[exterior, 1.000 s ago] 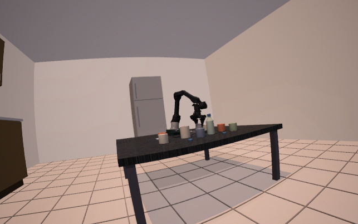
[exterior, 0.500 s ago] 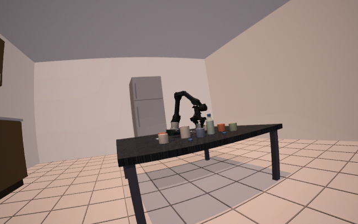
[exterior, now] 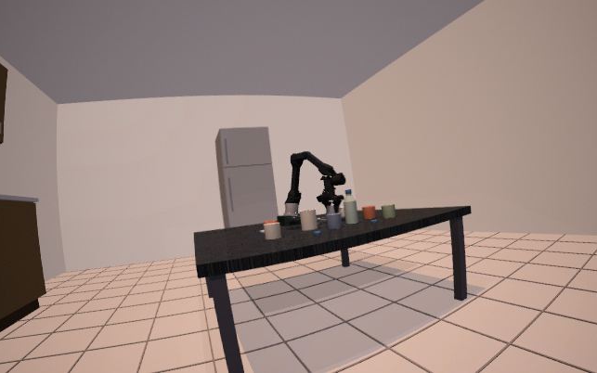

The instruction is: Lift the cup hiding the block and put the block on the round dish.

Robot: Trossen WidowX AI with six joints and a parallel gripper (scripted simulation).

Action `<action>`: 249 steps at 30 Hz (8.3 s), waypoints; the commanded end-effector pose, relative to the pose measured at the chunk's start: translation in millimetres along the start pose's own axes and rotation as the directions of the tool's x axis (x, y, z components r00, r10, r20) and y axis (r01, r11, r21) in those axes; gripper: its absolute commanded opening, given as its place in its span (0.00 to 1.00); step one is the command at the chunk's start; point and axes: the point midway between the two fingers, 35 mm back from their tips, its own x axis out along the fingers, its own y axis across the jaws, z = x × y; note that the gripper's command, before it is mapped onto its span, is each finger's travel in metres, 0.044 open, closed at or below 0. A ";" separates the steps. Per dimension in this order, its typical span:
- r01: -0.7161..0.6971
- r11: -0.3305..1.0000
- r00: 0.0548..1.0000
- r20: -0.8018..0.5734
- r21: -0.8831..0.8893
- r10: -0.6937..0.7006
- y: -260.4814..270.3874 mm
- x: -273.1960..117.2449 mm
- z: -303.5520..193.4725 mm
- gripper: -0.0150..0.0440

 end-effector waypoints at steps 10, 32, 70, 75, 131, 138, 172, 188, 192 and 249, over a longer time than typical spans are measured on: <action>-0.001 1.000 1.000 0.003 0.005 0.001 3.4 -15.6 -0.8 0.25; -0.001 1.000 1.000 0.003 0.005 0.001 6.9 -43.0 -2.2 0.25; -0.001 1.000 1.000 0.003 0.005 0.001 6.4 -91.6 -2.2 0.25; -0.001 1.000 1.000 0.003 0.005 0.001 5.7 -98.1 -2.0 0.25; 0.012 1.000 1.000 0.010 0.006 -0.012 -1.3 -124.1 0.8 0.25; 0.012 1.000 1.000 0.010 0.006 -0.012 -1.3 -124.1 0.8 0.25; 0.004 1.000 1.000 -0.003 0.006 -0.004 -42.6 -45.9 -97.5 0.25; 0.004 1.000 1.000 -0.005 0.006 -0.004 -55.2 5.7 -111.9 0.25; 0.004 1.000 1.000 -0.005 0.006 -0.004 -55.2 7.0 -111.8 0.25; -0.006 0.936 1.000 0.003 -0.351 0.008 -2.1 -81.4 2.3 0.69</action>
